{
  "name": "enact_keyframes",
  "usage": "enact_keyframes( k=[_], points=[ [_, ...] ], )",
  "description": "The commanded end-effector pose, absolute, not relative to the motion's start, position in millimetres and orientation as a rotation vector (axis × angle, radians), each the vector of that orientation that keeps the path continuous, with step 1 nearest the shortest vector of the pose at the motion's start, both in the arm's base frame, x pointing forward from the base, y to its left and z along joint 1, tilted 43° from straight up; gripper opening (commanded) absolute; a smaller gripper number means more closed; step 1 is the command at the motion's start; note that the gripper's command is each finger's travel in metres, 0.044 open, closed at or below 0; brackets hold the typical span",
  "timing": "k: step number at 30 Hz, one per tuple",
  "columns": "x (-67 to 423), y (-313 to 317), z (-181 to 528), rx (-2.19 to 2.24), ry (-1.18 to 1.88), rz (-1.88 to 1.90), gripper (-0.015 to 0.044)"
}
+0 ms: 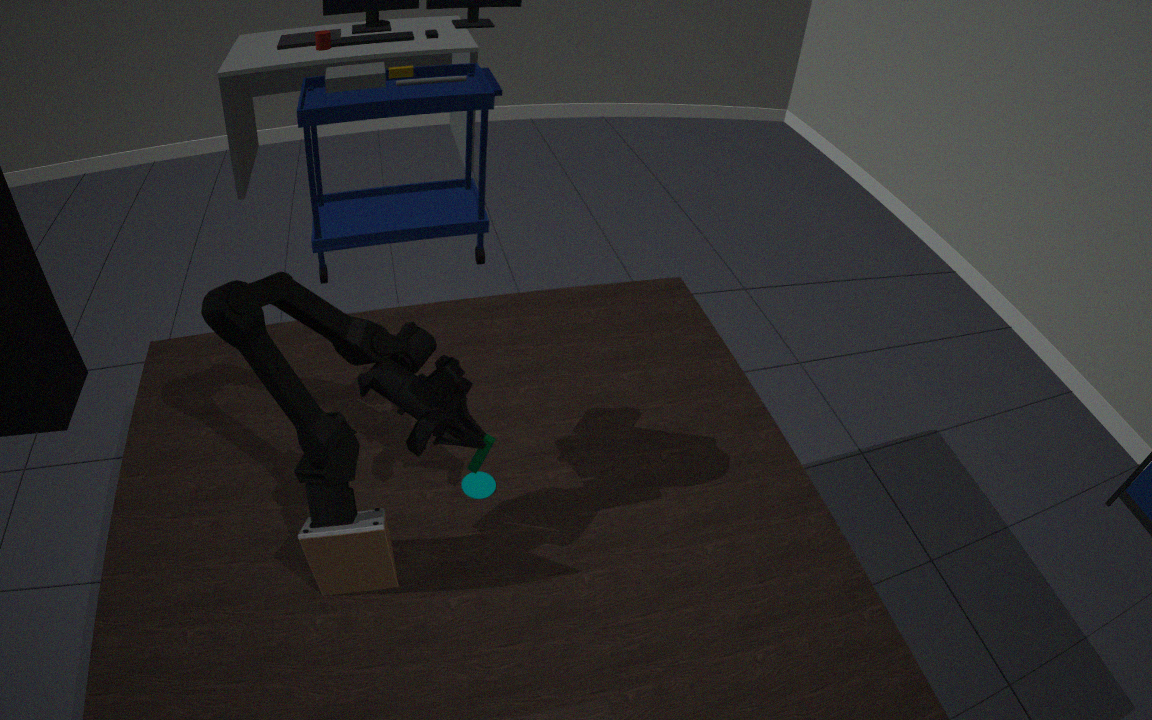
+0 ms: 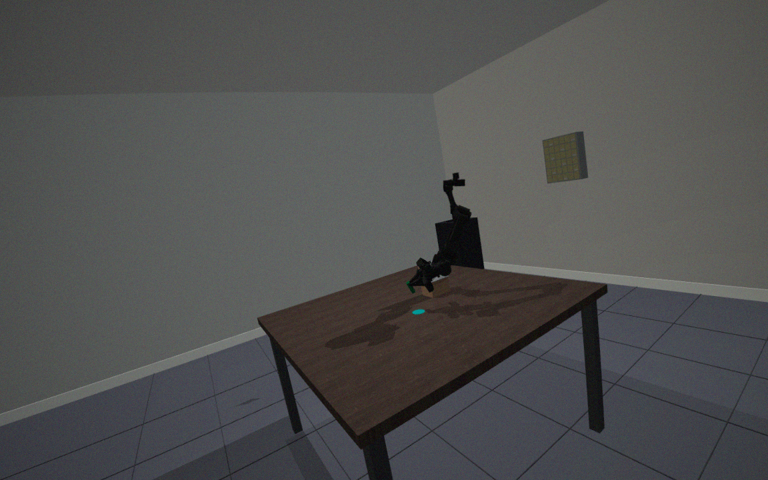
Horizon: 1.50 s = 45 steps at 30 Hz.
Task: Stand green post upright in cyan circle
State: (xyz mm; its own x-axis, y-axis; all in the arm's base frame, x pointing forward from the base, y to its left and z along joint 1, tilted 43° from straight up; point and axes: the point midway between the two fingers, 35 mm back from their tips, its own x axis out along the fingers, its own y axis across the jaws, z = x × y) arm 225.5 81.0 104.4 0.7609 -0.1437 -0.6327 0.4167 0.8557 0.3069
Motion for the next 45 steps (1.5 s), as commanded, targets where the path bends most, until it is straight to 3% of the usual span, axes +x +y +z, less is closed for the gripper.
enact_keyframes(
  k=[1,45],
  points=[
    [224.6,80.2,105.4,0.472,0.608,-0.321,0.0023],
    [214.3,82.0,125.3,0.683,0.321,-0.304,0.0023]
  ],
)
